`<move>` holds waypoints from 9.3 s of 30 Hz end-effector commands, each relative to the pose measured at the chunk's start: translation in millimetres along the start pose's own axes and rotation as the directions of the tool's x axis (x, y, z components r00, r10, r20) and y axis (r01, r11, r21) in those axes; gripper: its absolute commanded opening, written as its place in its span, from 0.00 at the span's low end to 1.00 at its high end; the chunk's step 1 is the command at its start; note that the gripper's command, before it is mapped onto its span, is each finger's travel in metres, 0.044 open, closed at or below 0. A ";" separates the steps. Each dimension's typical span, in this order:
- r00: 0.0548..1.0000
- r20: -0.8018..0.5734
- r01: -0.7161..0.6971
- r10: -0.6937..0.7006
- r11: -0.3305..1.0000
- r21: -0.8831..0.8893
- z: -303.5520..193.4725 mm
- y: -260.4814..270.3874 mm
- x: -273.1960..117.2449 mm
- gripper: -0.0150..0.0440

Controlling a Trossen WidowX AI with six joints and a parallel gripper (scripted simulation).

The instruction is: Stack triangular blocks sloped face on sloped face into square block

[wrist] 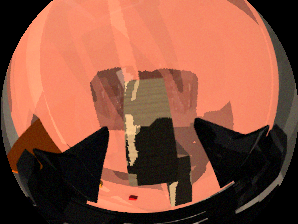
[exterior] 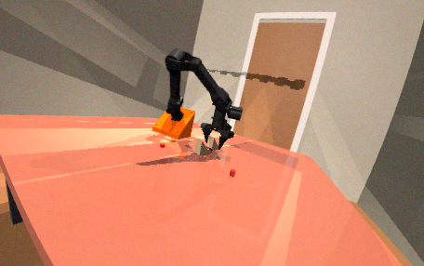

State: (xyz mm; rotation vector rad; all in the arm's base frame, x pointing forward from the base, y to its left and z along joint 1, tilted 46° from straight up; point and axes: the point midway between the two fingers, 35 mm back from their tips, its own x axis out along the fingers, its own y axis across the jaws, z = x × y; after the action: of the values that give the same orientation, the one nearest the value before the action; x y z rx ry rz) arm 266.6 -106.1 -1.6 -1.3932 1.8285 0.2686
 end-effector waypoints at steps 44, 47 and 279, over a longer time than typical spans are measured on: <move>1.000 -0.004 -0.004 0.004 1.000 -0.006 0.0 3.1 -20.6 0.25; 1.000 -0.009 -0.007 0.007 1.000 -0.031 -0.1 4.0 -18.9 0.25; 0.872 -0.483 -0.003 -0.076 0.987 -0.160 57.3 15.1 -23.8 0.25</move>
State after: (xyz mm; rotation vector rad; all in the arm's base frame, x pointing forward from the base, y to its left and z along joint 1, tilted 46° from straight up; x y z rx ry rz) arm 278.1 -53.6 -22.3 -1.6759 2.1821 0.1032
